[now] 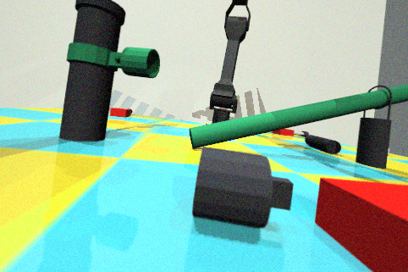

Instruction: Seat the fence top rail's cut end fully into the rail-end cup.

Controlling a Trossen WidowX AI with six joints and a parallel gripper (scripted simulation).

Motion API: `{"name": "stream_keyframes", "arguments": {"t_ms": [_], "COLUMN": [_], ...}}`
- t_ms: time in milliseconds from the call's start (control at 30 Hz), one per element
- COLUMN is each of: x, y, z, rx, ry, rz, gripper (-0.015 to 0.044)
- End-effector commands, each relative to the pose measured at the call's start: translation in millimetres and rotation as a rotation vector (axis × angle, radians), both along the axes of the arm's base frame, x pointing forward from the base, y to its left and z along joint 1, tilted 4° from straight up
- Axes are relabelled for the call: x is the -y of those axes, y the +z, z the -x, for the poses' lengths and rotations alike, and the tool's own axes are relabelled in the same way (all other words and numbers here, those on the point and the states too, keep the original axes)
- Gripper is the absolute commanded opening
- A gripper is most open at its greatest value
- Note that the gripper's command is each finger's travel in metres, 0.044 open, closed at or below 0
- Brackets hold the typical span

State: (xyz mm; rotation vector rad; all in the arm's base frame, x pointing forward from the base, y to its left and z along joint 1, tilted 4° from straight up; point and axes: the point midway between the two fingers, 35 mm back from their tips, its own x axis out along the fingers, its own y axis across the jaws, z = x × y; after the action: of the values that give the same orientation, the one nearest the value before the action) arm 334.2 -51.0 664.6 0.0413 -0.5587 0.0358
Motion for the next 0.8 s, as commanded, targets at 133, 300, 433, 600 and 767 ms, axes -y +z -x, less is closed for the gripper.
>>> {"name": "stream_keyframes", "arguments": {"t_ms": [133, 300, 433, 600, 767], "x": [-9, -18, -27, -39, -46], "y": [-111, -196, -263, -340, -385], "z": [-37, -41, -29, 6, 40], "rx": [-0.436, -0.745, -0.995, -1.309, -1.526], "ry": [-0.009, -0.010, -0.006, 0.006, 0.019], "rz": [-0.050, -0.056, -0.041, 0.001, 0.045], "gripper": [0.0440, 0.0440, 0.0440, 0.0440, 0.0440]}}
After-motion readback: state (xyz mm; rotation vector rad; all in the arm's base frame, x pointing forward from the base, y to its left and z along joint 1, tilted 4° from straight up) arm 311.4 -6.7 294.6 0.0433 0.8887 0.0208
